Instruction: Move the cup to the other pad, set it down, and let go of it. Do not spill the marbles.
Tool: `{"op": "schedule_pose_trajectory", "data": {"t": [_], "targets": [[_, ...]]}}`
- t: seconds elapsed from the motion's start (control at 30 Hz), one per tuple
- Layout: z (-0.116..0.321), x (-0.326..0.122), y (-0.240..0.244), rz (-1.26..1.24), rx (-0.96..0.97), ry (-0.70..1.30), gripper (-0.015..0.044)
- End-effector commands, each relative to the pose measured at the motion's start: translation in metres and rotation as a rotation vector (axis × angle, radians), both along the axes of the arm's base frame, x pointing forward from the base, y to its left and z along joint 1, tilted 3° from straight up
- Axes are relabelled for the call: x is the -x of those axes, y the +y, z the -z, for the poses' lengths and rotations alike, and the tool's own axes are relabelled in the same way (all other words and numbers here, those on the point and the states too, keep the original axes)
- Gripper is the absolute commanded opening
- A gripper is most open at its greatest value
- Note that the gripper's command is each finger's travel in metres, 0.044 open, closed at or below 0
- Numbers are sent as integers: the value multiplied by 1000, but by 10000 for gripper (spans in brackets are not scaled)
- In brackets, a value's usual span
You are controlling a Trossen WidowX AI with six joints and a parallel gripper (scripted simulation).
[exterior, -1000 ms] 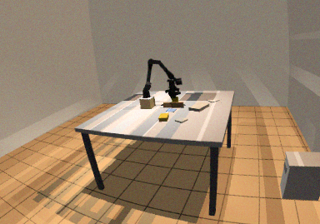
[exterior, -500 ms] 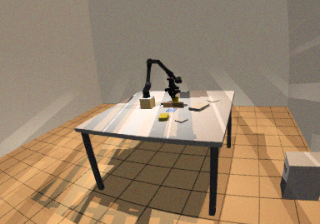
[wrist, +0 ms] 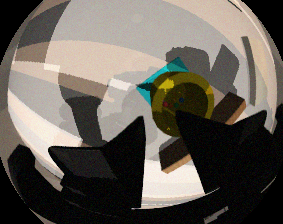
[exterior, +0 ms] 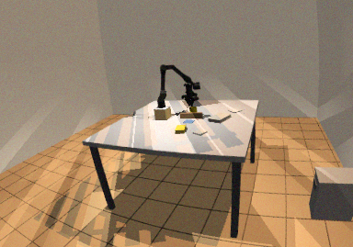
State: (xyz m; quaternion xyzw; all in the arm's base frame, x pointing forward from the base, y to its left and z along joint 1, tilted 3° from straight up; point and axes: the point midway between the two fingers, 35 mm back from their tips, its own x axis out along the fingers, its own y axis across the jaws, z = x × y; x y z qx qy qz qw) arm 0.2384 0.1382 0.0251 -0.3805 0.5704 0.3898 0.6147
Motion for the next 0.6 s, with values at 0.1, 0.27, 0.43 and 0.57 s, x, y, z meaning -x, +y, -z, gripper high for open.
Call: {"op": "schedule_pose_trajectory", "data": {"t": [0.1, 0.27, 0.43, 0.57], "targets": [[-11, 0, 0, 5, 1, -9, 147], [-15, 3, 0, 5, 1, -10, 147], [-11, 3, 0, 1, -1, -2, 278], [-12, 3, 0, 1, -1, -2, 383]]}}
